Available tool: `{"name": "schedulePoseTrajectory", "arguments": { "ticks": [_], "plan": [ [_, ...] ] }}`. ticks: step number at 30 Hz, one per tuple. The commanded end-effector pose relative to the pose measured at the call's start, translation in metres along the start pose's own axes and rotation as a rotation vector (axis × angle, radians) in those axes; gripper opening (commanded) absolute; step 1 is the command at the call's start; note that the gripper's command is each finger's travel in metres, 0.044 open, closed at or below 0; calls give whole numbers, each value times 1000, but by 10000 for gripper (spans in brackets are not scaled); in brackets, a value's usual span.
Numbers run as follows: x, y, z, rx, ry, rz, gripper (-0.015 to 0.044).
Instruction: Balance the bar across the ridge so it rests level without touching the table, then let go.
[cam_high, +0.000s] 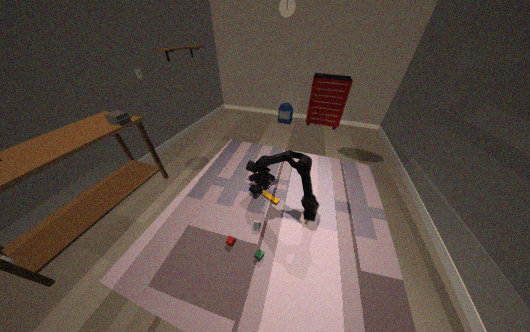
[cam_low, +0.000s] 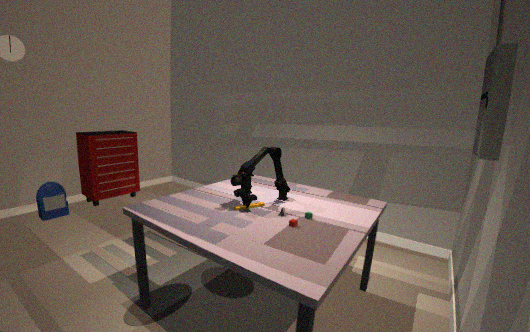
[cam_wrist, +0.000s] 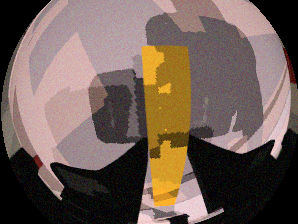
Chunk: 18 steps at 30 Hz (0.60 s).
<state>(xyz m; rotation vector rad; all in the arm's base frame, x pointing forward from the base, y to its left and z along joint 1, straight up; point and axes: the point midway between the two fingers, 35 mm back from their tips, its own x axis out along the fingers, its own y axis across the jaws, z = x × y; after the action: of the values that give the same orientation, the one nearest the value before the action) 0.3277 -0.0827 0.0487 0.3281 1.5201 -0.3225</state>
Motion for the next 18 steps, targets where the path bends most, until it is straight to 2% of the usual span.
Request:
{"name": "schedulePoseTrajectory", "arguments": {
  "ticks": [1, 5, 9, 18],
  "plan": [
    [0, 0, 0, 0, 0, 0, 131],
    [0, 0, 0, 0, 0, 0, 104],
    [-6, 0, 1, 0, 0, 0, 0],
    [-29, 1, 4, -2, -1, -1, 0]
  ]
}}
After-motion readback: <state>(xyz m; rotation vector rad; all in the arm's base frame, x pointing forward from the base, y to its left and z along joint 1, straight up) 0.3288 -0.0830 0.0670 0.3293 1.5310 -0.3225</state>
